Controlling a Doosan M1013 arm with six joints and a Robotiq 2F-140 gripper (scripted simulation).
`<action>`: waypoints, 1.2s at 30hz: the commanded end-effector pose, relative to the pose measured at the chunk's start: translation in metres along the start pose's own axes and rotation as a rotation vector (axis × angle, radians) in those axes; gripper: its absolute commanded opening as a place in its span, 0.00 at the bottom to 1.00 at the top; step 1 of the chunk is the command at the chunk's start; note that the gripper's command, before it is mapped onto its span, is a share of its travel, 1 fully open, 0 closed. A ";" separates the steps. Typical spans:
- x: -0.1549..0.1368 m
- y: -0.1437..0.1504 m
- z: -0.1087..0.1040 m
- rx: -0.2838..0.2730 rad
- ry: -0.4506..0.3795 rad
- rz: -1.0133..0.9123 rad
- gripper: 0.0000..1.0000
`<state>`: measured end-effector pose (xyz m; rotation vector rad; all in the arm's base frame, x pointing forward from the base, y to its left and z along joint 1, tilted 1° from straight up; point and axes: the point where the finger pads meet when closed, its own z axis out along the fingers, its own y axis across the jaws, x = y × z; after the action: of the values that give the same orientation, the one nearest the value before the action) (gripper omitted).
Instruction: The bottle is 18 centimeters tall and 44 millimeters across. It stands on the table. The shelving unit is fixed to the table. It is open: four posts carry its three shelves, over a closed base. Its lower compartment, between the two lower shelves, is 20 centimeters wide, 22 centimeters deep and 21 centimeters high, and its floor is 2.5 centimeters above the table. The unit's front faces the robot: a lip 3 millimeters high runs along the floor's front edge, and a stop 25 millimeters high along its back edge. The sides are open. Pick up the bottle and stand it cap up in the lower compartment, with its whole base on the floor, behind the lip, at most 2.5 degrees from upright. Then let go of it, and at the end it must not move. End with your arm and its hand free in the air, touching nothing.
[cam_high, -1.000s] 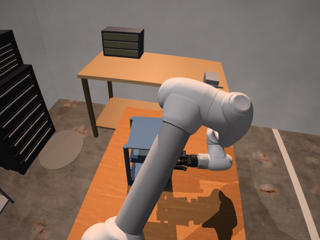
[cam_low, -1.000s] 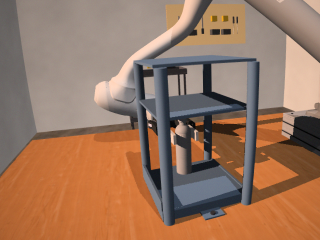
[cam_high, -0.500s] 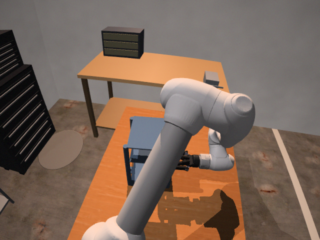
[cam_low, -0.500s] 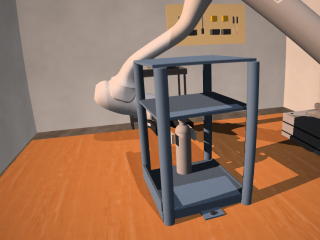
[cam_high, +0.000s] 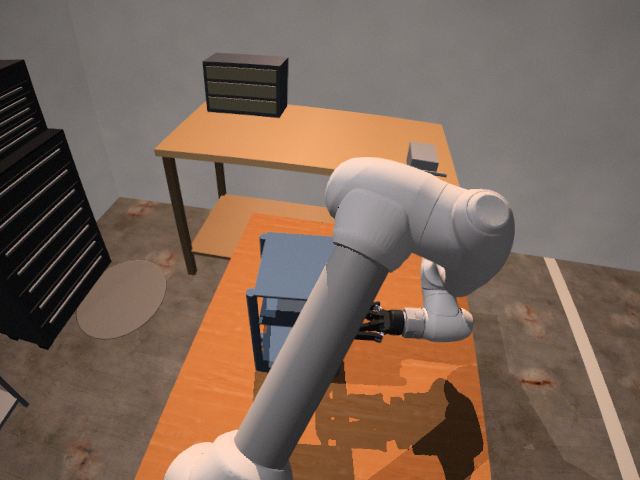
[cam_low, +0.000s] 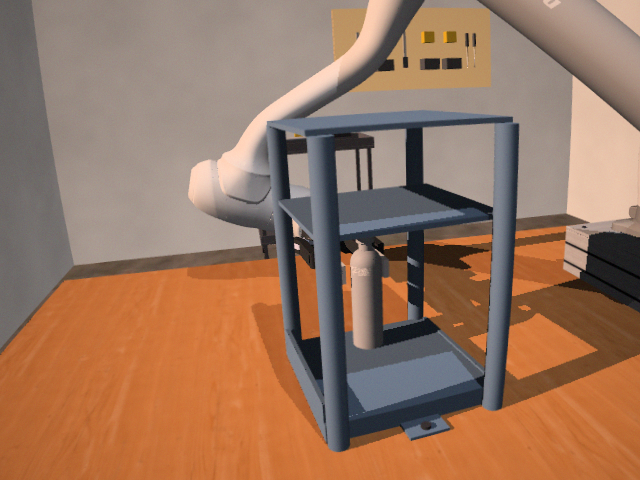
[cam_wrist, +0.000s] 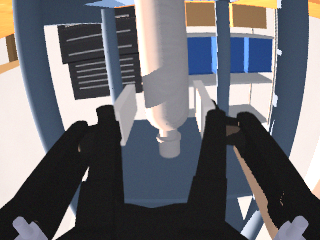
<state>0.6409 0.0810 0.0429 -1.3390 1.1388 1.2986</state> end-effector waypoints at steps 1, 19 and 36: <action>-0.002 0.000 -0.005 -0.005 -0.004 0.004 0.37; -0.002 0.000 -0.018 -0.005 -0.004 0.004 0.37; -0.002 0.000 -0.024 -0.005 -0.004 0.004 0.37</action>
<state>0.6443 0.0601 0.0433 -1.3389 1.1385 1.2985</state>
